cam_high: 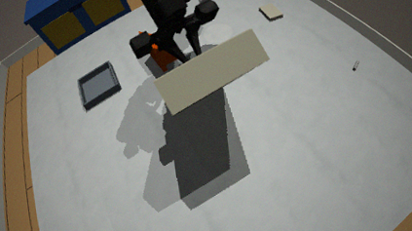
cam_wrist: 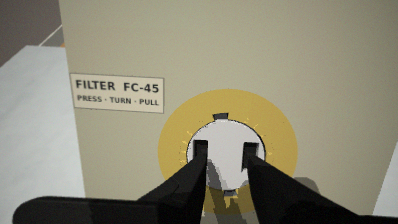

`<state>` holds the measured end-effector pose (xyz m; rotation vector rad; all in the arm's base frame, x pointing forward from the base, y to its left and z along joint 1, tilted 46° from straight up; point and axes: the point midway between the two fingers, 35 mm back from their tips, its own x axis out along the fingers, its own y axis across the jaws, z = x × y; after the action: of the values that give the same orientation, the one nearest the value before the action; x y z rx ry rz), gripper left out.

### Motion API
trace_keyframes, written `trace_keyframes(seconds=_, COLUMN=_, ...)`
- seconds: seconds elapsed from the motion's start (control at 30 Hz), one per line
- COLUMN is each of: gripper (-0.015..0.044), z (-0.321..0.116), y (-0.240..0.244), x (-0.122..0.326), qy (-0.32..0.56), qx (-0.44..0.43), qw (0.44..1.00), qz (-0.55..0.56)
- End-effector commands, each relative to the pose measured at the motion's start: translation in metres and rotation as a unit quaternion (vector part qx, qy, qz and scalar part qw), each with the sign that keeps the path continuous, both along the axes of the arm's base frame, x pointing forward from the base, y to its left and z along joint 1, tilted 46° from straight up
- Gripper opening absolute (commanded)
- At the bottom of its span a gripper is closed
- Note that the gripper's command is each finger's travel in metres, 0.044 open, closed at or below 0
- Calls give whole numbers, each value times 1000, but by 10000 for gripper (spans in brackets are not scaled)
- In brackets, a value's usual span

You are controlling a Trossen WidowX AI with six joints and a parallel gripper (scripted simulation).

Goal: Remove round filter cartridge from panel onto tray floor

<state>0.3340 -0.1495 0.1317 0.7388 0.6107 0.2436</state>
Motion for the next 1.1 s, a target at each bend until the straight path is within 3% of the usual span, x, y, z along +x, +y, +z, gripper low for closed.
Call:
trace_keyframes(seconds=0.0, gripper=112, z=0, y=-1, x=1, qy=1, qx=-1, qw=1000, qz=-2)
trace_keyframes(seconds=1.07, gripper=112, z=-3, y=2, x=5, qy=1, qx=-1, qw=1000, qz=-2)
